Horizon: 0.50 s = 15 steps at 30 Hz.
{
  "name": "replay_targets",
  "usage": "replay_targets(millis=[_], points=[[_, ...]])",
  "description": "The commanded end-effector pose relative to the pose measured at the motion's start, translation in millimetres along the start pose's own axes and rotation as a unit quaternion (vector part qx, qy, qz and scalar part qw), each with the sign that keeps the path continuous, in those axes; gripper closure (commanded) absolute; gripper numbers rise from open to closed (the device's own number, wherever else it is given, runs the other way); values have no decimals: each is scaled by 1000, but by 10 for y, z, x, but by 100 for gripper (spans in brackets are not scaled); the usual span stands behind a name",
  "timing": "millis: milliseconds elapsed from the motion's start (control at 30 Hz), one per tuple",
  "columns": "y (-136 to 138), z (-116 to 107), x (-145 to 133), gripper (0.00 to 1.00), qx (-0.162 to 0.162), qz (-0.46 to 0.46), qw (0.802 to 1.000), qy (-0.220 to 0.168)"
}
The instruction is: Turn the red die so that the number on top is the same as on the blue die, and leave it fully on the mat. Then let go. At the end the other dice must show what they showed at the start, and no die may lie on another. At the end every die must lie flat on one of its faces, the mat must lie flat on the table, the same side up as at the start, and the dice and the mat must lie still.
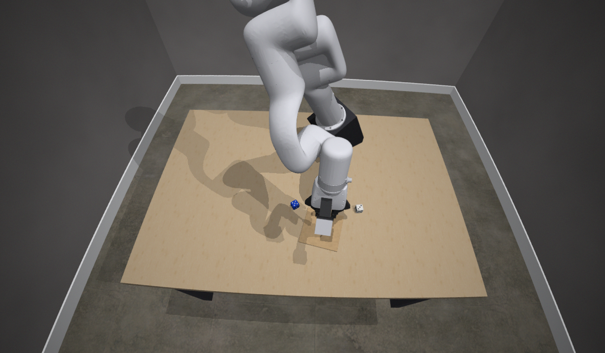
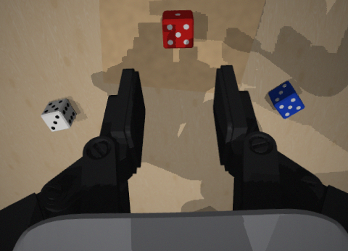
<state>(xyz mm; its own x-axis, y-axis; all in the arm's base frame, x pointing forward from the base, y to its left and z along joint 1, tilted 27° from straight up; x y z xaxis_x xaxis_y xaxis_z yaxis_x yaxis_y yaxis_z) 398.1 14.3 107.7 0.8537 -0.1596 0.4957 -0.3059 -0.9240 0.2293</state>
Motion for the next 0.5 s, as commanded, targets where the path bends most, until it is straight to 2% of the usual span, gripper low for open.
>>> replay_targets(millis=[0, 333, 367, 467], points=[[-23, -24, 99, 58, -22, -5, 998, -63], [-35, -33, 104, 58, -23, -6, 997, -76], [-35, -33, 104, 0, -23, -6, 997, -76], [-35, -33, 104, 0, -23, -6, 997, -76]])
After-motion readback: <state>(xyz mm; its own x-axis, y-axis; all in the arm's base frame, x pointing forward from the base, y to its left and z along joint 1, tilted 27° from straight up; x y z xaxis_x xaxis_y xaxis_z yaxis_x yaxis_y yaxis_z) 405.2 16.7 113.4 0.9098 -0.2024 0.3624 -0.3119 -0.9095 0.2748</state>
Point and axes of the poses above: the point where the finger pads meet when closed, its own z axis out along the fingers, its own y axis across the jaws, x = y × z, the point moved 2 cm from there along -z, back along the fingers, and after that the axes turned 15 degrees about z, right-handed, at the moved point
